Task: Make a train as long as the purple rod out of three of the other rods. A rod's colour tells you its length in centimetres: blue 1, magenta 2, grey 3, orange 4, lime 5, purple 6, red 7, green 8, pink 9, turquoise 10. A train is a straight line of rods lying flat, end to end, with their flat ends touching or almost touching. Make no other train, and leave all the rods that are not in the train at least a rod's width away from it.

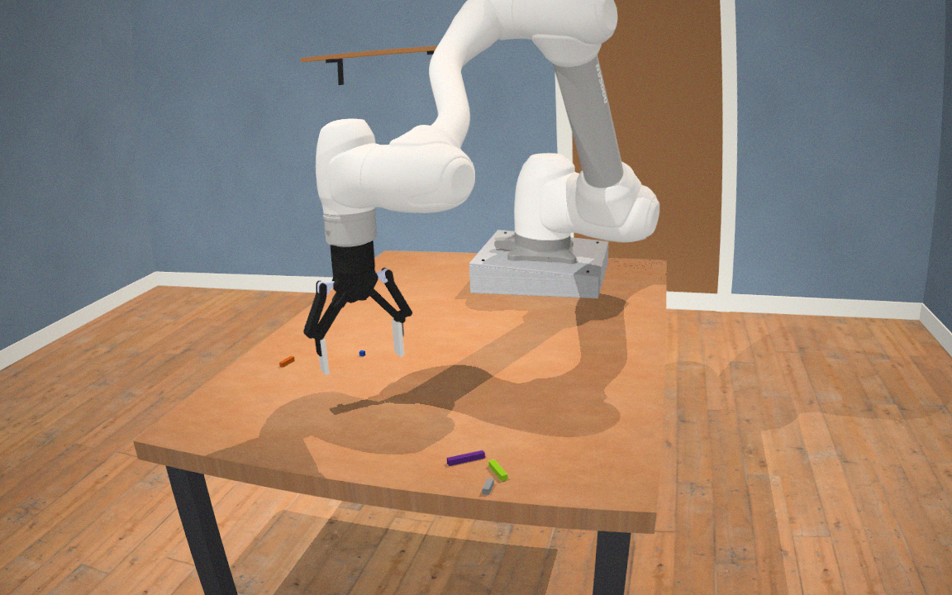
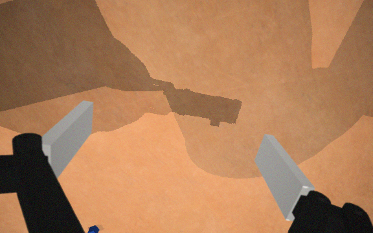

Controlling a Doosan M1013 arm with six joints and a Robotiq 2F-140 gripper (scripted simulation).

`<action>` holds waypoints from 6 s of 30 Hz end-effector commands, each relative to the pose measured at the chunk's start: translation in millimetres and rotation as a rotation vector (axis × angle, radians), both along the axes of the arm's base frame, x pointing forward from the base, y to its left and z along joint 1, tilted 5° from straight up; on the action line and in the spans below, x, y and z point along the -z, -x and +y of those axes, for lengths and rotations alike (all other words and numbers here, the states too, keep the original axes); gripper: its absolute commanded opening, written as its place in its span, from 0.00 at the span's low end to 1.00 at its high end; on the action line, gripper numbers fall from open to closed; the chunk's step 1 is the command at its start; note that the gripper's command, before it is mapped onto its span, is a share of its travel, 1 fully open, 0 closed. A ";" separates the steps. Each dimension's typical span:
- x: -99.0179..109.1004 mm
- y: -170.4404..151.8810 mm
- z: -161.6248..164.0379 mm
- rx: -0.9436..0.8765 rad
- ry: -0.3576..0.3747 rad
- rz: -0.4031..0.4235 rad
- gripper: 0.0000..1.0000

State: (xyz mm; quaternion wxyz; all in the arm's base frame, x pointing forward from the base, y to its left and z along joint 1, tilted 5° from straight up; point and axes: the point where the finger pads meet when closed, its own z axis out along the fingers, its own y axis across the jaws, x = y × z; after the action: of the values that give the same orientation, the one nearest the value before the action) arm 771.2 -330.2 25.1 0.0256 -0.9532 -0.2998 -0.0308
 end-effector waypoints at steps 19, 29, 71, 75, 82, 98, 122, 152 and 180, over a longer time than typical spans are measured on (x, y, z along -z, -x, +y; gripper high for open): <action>-12.8 -176.5 145.2 0.001 0.000 0.002 1.00; -16.4 -234.8 228.0 0.002 0.000 0.002 1.00; -16.8 -242.0 240.3 0.002 -0.001 0.002 1.00; -16.8 -242.0 240.3 0.002 -0.001 0.002 1.00; -16.8 -242.0 240.3 0.002 -0.001 0.002 1.00; -16.8 -242.0 240.3 0.002 -0.001 0.002 1.00; -16.8 -241.9 239.8 0.036 -0.002 0.004 1.00; -16.0 -240.2 227.6 1.019 -0.044 0.070 1.00; -15.1 -238.4 215.4 1.995 -0.085 0.136 1.00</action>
State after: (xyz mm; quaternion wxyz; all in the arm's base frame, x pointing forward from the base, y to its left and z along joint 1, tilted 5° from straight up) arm 1009.8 -113.3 40.0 0.0426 -0.8066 0.5896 0.0042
